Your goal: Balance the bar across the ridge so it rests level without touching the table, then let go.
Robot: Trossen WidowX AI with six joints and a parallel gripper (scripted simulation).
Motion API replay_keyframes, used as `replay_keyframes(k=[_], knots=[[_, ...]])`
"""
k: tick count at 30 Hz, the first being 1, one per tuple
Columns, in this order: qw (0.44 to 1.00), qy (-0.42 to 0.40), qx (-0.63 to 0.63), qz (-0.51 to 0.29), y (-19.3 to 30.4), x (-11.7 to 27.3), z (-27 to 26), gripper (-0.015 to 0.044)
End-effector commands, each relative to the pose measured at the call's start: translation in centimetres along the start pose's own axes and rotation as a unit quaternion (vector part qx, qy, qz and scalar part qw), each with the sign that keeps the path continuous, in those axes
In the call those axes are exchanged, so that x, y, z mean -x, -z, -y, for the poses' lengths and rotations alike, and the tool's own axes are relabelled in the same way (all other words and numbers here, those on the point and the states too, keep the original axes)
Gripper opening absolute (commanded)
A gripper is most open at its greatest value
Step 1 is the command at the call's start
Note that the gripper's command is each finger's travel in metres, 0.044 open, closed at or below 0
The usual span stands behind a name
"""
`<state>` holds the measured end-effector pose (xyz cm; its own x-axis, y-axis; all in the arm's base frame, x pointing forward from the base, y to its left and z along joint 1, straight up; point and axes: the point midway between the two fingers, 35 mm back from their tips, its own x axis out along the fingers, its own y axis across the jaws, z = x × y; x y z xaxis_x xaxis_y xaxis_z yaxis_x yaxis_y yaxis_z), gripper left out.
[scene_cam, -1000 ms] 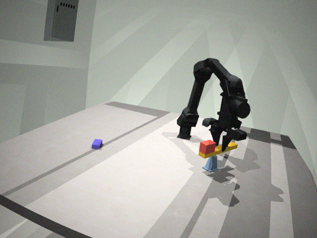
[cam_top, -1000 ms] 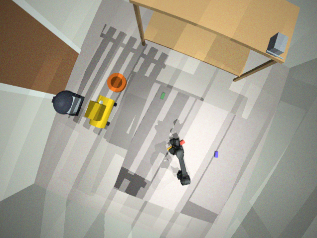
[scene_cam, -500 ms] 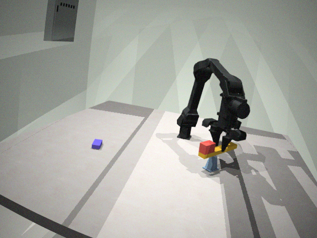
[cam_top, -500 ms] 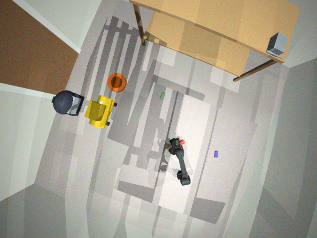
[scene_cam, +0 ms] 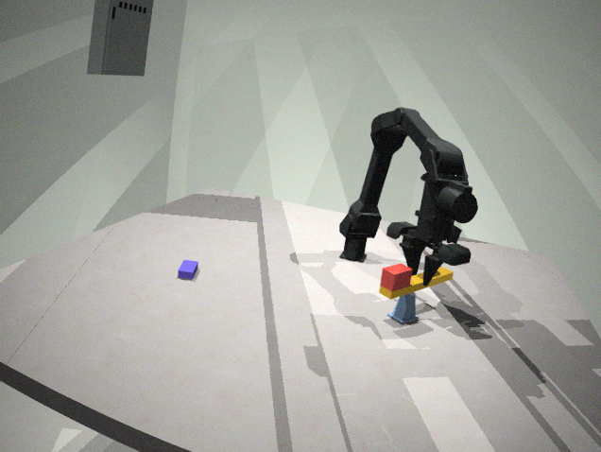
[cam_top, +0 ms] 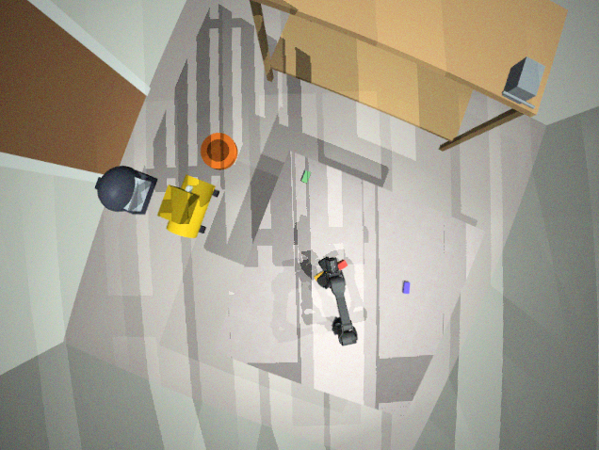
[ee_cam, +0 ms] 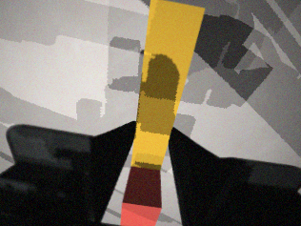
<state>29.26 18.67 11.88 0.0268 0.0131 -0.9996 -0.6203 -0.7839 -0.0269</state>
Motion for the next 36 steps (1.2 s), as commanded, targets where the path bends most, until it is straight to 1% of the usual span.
replay_keyframes(k=[1,36], knots=[[1.0,0.001,0.002,0.002,-0.04,-0.06,0.01,0.0],[1.0,0.001,0.002,0.002,-0.03,-0.35,0.01,0.0]])
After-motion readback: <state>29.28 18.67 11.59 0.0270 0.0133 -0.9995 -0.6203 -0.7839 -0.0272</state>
